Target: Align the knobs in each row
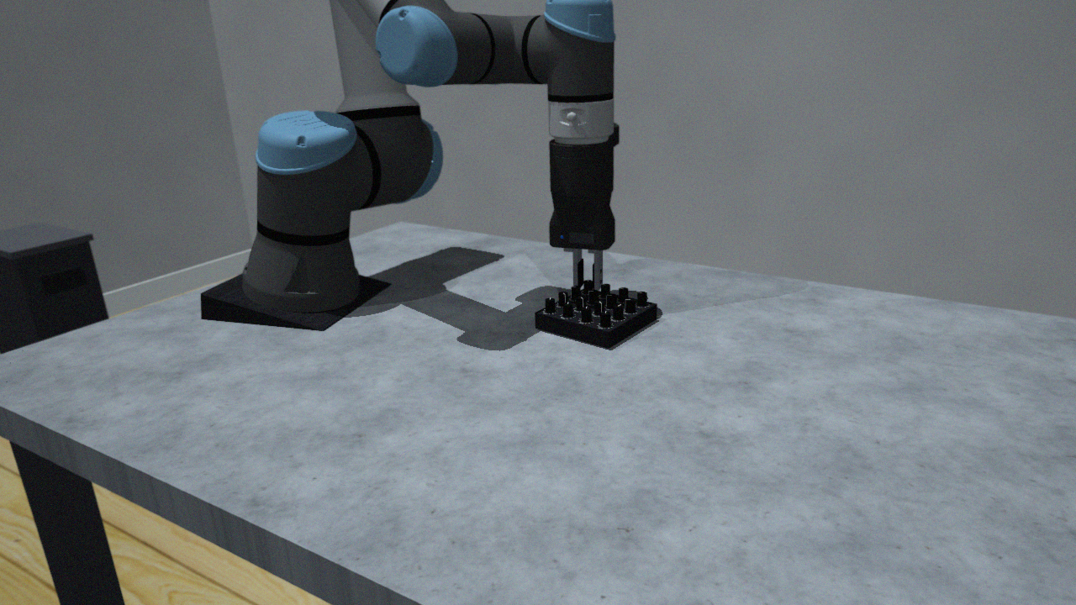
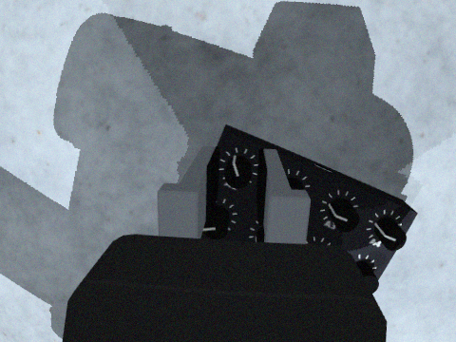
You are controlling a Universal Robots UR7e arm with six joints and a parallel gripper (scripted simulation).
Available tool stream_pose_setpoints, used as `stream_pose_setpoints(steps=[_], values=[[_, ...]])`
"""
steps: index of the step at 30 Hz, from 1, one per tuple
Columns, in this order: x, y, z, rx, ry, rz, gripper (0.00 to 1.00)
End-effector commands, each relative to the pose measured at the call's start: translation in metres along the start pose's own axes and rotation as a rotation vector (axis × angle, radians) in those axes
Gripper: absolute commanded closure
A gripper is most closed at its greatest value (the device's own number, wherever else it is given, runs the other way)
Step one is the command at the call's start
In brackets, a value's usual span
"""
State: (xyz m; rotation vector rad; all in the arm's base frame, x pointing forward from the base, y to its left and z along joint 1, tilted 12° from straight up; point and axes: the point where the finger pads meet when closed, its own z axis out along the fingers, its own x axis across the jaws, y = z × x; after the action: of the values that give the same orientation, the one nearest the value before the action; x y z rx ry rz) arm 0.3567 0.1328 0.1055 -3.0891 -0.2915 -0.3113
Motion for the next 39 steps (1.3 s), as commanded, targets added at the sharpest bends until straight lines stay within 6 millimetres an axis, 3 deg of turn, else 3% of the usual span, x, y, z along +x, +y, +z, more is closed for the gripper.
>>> stream_pose_setpoints(steps=[1, 8, 9, 39], values=[[0.0004, 0.0001, -0.0003, 0.0, 0.001, 0.0, 0.54], [0.0004, 0.0001, -0.0003, 0.0, 0.001, 0.0, 0.54], [0.0004, 0.0001, -0.0003, 0.0, 0.001, 0.0, 0.7], [0.0004, 0.0001, -0.0003, 0.0, 0.001, 0.0, 0.7]])
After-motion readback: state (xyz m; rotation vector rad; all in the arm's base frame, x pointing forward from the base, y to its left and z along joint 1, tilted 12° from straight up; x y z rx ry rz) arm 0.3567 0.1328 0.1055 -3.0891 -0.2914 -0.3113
